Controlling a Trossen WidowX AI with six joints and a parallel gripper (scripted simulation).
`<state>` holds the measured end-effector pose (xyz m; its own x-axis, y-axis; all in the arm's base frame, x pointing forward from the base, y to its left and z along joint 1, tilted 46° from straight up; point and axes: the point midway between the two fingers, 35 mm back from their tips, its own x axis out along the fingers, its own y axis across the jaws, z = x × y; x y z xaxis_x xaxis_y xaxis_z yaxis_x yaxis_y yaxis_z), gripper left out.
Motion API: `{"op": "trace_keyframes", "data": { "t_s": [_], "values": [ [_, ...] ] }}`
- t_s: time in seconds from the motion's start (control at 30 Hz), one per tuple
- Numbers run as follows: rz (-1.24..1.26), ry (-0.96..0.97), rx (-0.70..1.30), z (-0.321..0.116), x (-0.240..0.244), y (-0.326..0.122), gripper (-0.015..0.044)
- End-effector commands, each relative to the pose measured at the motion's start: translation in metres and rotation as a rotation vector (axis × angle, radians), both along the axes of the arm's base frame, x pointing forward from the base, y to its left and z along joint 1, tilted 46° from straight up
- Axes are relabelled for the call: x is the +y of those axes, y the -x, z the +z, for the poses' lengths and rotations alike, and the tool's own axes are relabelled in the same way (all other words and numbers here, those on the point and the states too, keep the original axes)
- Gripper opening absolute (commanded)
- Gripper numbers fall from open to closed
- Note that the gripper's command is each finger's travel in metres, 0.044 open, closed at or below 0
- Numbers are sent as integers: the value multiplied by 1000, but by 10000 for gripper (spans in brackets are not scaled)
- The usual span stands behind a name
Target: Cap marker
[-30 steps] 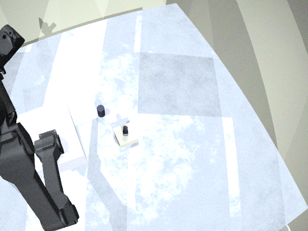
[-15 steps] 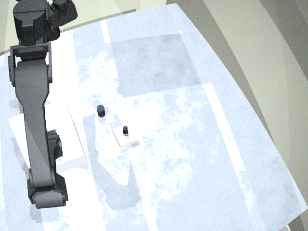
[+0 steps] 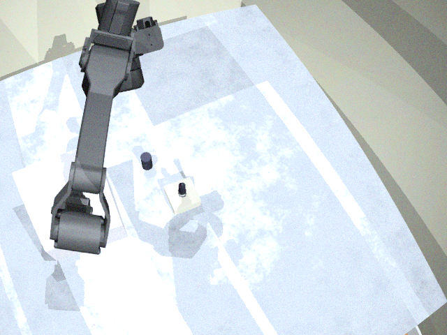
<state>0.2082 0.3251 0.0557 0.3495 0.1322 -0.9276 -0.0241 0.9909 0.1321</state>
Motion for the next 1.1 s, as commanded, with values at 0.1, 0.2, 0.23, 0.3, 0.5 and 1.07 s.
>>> {"op": "trace_keyframes", "data": {
  "t_s": [0.1, 0.2, 0.23, 0.3, 0.5, 1.07],
  "values": [
    [-27, 404, 69, -75, -94, -29, 255],
    [-22, 566, 128, -98, -136, -33, 255],
    [-18, 619, 153, -105, -150, -33, 255],
    [-5, 727, 209, -117, -180, -31, 255],
    [44, 943, 364, -138, -241, -17, 255],
    [43, 944, 364, -164, -266, -8, 255]
  ]
}}
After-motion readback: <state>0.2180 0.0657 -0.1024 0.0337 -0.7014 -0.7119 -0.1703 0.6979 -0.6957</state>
